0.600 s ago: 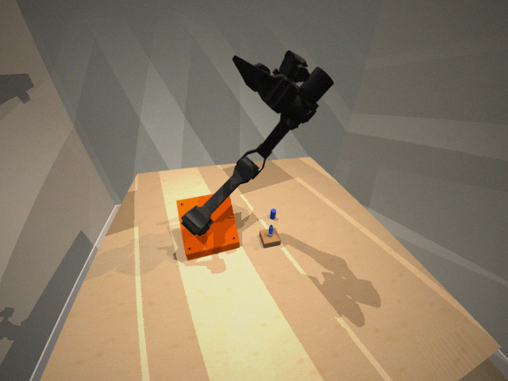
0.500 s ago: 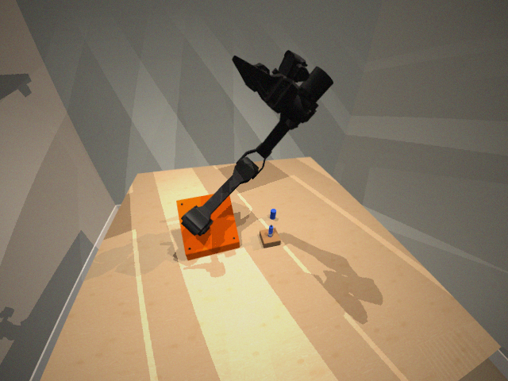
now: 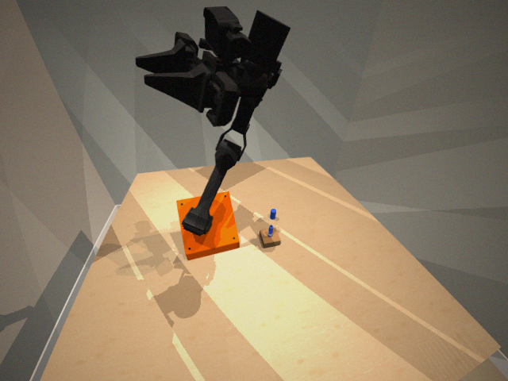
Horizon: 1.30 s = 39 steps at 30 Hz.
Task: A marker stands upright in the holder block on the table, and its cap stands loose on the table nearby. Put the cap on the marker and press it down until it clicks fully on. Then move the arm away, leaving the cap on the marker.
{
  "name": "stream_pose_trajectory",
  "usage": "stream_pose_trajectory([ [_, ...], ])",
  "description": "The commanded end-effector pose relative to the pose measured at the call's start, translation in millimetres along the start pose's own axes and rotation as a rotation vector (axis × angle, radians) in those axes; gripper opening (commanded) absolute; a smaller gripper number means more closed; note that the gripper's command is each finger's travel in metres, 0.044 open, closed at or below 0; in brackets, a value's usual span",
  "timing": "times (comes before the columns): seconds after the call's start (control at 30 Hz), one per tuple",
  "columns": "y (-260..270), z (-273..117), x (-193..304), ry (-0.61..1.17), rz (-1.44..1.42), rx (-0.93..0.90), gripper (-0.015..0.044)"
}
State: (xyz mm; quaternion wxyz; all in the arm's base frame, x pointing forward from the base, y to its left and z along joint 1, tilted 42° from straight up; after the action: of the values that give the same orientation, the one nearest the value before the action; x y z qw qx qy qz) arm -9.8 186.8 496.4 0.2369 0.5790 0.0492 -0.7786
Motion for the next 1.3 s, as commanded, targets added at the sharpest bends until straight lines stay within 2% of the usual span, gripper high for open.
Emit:
stream_pose_trajectory([
  [0.0,21.3,41.0,6.4,0.074,-0.06,-0.115,0.0236],
  [0.37,114.2,119.0,45.5,0.259,-0.316,-0.446,0.0236],
  [0.5,142.6,124.2,55.7,0.28,-0.304,-0.566,0.0236],
  [0.77,235.5,138.5,95.5,0.366,-0.49,-0.864,0.0236],
  [1.0,333.1,98.2,139.3,0.38,-0.728,-1.197,0.0236],
  [1.1,362.4,67.8,153.6,0.399,-0.759,-1.316,0.0236],
  [1.27,404.4,-0.8,180.4,0.333,-0.951,-1.539,0.0236],
])
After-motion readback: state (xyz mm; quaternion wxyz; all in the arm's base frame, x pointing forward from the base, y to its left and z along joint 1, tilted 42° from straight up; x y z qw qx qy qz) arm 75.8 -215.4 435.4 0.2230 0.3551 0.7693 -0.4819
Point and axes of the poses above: the point midway between the two fingers, 35 mm back from their tips, its own z axis out along the fingers, its own y axis across the jaws, x = y × z, the point moved 2 cm from there along -z, back along the fingers, and after that the axes turned 6 degrees about -z, right-handed, at the moved point
